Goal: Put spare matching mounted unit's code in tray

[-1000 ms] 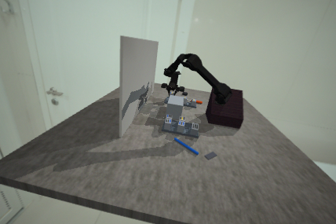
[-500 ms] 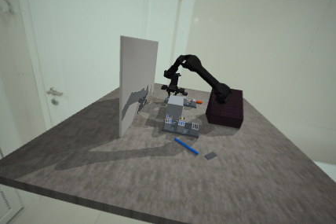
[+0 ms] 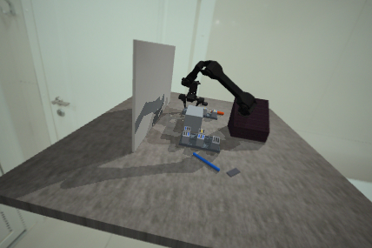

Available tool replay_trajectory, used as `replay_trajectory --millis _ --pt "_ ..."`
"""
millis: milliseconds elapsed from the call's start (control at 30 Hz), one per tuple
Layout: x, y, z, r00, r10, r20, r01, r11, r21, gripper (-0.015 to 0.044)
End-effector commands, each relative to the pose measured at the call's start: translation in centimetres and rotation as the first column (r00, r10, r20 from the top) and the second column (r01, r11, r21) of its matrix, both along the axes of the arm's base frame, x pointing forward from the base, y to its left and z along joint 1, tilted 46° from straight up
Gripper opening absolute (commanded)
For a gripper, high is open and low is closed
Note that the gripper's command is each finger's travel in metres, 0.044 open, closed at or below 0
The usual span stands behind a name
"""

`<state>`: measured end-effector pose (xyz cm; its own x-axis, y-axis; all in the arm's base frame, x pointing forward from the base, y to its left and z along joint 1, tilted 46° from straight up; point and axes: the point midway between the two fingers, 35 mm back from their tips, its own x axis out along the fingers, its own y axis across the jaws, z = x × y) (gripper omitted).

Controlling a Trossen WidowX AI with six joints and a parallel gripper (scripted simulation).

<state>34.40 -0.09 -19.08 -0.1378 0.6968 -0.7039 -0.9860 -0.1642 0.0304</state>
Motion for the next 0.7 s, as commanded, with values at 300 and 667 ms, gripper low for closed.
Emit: replay_trajectory --millis 300,667 --pt "1.3 -7.6 7.6 1.000 -0.005 -0.006 0.005 1.000 0.000 0.0440" --pt "1.8 -7.8 7.4 0.999 -0.028 0.015 0.028 1.000 -0.008 0.0440"
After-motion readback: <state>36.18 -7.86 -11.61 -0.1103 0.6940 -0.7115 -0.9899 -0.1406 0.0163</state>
